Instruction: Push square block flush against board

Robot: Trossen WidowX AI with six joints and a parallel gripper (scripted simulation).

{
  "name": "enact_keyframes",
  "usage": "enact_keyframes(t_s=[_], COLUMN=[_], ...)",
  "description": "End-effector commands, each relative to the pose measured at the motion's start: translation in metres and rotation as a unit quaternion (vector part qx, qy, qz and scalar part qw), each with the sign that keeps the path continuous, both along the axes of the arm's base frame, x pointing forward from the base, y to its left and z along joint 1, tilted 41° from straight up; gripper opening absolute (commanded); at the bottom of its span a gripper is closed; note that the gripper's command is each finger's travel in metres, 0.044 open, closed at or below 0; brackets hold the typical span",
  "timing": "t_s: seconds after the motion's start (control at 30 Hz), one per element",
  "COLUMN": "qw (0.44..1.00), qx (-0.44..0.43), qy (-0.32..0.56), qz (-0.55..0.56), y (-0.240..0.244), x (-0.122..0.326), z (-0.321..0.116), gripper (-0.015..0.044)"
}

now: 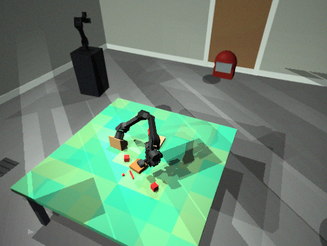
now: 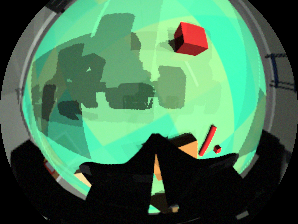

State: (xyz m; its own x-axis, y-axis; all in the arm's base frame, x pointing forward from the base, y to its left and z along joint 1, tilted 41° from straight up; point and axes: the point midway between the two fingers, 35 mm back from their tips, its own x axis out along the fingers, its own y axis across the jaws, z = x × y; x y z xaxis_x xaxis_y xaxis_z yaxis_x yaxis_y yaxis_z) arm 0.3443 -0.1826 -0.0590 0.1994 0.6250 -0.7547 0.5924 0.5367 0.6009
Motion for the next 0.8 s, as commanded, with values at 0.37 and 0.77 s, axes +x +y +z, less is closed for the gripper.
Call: enact_keyframes(t_s=[0.37,0.77], qw=[0.991,0.988], qx=[-0.028,-0.032], qy=[-0.082,-0.097], qz=[0.102,0.120], y=[0.017,0.056], x=[-0.017,-0.010], z=[0.014,-0.026], gripper=[0.0000,0.0000])
